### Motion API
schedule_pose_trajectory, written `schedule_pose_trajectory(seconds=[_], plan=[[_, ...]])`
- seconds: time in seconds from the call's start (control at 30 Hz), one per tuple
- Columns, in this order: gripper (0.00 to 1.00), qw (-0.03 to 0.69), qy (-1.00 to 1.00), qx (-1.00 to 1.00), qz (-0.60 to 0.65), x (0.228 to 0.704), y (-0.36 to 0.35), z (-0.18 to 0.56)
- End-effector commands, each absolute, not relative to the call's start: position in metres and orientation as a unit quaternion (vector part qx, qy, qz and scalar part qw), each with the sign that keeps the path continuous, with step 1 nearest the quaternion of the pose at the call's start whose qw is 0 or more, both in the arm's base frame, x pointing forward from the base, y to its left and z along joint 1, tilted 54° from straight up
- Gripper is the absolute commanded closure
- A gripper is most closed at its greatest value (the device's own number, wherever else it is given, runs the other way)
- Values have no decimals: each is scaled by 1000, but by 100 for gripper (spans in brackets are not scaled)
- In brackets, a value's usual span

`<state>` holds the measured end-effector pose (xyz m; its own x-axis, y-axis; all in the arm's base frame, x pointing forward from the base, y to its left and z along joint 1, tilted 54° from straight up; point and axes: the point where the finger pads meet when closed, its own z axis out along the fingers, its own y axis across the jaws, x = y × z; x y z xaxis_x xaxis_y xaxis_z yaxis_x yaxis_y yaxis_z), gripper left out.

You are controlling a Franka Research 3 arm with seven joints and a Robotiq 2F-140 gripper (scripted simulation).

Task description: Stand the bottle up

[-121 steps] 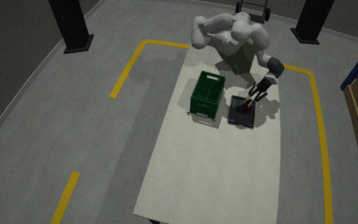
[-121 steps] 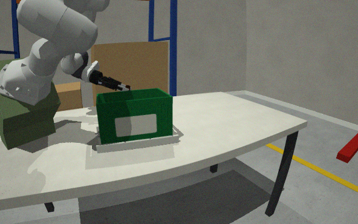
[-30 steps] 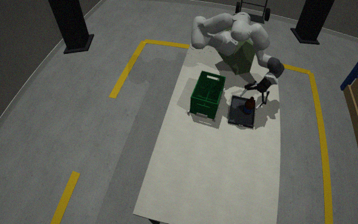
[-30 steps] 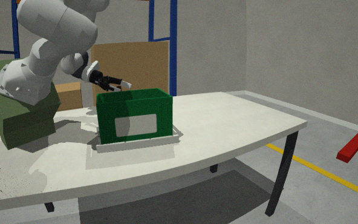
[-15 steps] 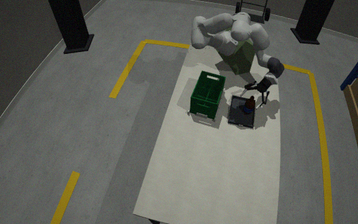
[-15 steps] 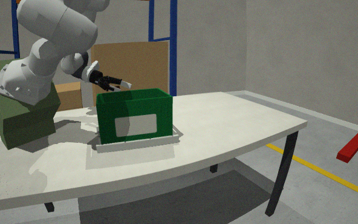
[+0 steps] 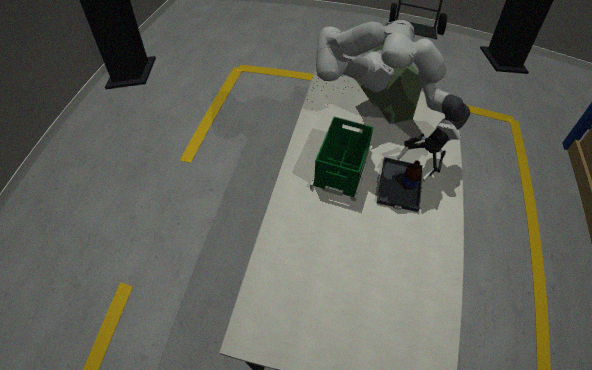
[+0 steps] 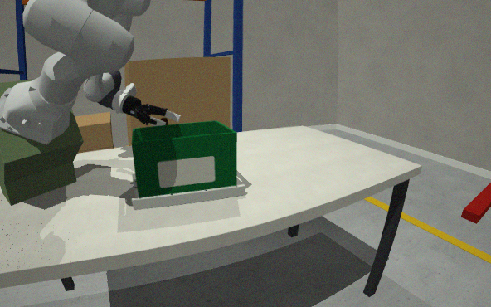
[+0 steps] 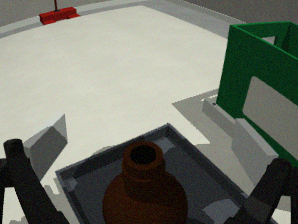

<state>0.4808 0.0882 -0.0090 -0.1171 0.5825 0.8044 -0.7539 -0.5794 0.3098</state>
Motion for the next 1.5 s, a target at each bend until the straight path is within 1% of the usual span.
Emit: schedule_pose_trajectory(seconds=[0.0, 0.83, 1.47], plan=[[0, 447, -90, 487, 745, 481, 89, -7], [0, 447, -90, 487, 745, 477, 100, 1], [0, 447, -90, 487, 745, 464, 127, 22]])
